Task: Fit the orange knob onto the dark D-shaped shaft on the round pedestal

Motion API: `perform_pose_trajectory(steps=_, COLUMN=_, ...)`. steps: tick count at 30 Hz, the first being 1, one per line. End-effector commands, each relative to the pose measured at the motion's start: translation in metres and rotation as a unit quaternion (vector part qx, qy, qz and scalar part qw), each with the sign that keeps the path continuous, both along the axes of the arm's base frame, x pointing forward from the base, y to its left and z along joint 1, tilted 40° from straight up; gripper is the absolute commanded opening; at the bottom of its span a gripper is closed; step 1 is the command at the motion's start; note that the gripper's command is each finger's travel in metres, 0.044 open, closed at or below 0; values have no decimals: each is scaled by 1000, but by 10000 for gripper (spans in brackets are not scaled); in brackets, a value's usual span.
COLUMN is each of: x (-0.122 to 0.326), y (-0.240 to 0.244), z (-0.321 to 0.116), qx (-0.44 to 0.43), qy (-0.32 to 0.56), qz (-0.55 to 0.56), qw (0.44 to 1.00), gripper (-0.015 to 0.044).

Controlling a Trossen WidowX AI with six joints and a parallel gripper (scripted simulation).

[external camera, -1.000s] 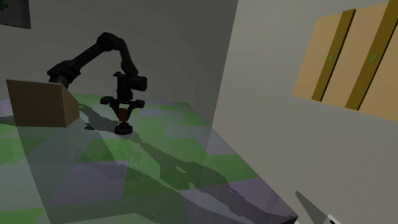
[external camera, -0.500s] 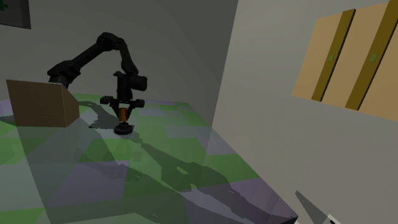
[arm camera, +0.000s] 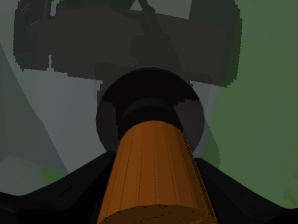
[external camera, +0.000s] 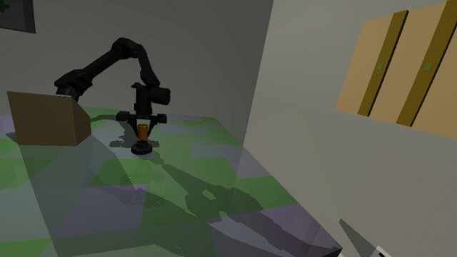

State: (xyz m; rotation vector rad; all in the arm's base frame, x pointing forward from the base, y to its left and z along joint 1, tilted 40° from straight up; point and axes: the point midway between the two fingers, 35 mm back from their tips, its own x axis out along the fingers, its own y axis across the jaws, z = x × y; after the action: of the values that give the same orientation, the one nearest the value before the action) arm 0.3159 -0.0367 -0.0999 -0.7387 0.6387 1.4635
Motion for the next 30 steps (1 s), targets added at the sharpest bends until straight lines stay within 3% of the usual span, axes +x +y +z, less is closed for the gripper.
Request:
perform_pose_trajectory(steps=1, x=2, y=0, z=0, qx=0, qy=-6, qz=3, qw=1000, gripper=0)
perform_pose_trajectory(steps=13, x=0, y=-2, z=4, qx=0, qy=-6, qz=3, qw=1000, gripper=0)
perform_pose_trajectory(steps=20, x=-2, y=-1, z=3, qx=-2, qy=-69, qz=80, qw=994, gripper=0)
perform_pose_trajectory(steps=30, x=-7, y=2, z=1, qx=-2, qy=-72, qz=83, qw=994, gripper=0)
